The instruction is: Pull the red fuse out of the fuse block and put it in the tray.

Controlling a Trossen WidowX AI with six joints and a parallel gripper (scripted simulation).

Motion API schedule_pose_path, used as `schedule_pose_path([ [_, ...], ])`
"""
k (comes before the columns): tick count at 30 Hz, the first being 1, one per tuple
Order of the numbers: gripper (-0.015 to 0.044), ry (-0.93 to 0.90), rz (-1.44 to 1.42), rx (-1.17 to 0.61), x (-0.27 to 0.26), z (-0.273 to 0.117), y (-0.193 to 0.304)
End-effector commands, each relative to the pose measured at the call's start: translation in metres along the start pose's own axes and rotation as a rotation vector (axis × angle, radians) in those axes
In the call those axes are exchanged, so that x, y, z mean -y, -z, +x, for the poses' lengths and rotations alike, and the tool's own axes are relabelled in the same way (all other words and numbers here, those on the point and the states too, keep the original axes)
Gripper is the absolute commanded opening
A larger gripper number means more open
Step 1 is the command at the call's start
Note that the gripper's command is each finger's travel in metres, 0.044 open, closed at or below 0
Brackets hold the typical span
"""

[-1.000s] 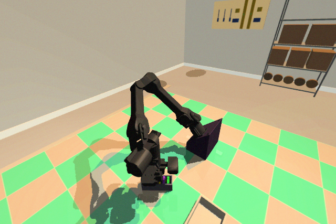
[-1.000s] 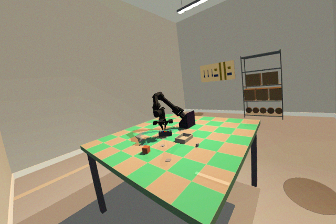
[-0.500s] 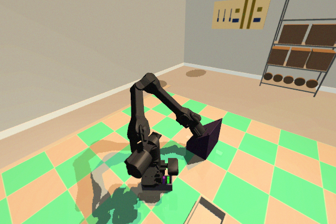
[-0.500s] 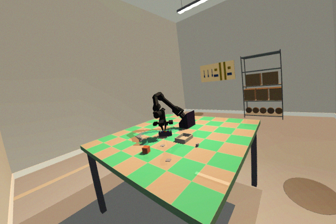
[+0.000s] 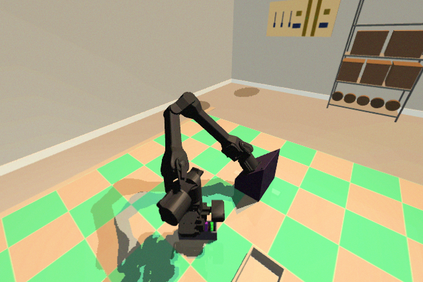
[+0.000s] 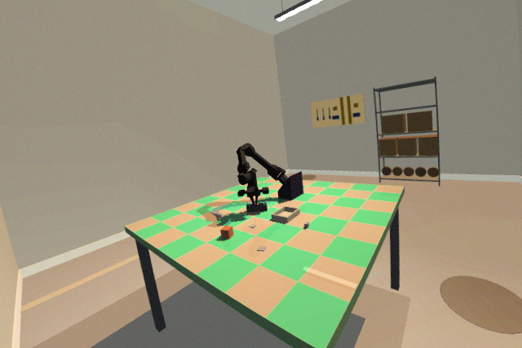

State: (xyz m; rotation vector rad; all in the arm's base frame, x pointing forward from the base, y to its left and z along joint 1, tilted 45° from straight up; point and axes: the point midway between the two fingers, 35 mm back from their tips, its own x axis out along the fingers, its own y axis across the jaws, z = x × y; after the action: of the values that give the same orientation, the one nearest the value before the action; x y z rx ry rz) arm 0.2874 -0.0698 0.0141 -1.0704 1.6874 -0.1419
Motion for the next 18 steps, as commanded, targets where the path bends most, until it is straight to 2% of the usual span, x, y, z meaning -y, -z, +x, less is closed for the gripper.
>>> schedule_pose_path([
  [1, 0.0000, 0.000, 0.001, 0.000, 0.0002, -0.0003, 0.0000],
  [18, 0.0000, 0.000, 0.000, 0.001, 0.0002, -0.0063, -0.0005],
])
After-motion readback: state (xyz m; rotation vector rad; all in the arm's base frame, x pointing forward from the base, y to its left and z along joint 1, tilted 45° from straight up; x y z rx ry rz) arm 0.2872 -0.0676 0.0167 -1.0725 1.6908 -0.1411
